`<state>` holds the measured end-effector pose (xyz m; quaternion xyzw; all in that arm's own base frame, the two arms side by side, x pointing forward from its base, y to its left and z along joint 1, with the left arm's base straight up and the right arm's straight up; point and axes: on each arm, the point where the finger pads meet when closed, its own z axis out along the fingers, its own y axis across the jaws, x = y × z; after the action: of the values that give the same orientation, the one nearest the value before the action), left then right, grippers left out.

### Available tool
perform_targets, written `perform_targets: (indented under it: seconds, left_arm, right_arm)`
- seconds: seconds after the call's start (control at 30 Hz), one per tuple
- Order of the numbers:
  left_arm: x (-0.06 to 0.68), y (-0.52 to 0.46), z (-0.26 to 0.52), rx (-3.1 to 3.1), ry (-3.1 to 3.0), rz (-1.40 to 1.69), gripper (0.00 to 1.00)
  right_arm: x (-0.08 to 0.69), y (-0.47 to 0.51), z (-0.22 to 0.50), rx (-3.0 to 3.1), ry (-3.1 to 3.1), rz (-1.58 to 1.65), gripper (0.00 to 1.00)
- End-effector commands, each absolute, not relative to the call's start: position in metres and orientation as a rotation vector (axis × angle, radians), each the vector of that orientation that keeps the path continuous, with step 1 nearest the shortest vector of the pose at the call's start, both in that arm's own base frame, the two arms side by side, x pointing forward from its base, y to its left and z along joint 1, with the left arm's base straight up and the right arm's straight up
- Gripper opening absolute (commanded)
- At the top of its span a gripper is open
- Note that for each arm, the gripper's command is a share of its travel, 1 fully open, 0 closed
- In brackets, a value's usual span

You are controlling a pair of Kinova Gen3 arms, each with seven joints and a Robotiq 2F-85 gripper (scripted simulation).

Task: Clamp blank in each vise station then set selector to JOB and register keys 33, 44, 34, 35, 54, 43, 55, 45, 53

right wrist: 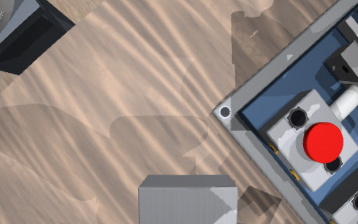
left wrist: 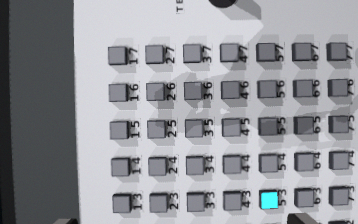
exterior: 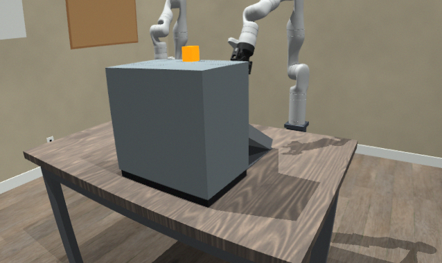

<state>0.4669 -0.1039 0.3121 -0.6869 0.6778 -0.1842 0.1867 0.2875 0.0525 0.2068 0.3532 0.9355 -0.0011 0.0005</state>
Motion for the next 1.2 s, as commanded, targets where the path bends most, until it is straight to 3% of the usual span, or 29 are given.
perform_targets:
  seconds: [0.0, 1.17]
  left_arm:
    - [0.467, -0.104, 0.313, -1.933, 1.907, -0.521, 1.0]
    - [0.467, -0.104, 0.313, -1.933, 1.907, -0.521, 1.0]
  right_arm:
    - [0.293, 0.062, 0.208, 1.047, 2.959, -0.007, 0.099]
    - [0.321, 0.242, 0.207, 0.07, 3.139, -0.002, 0.099]
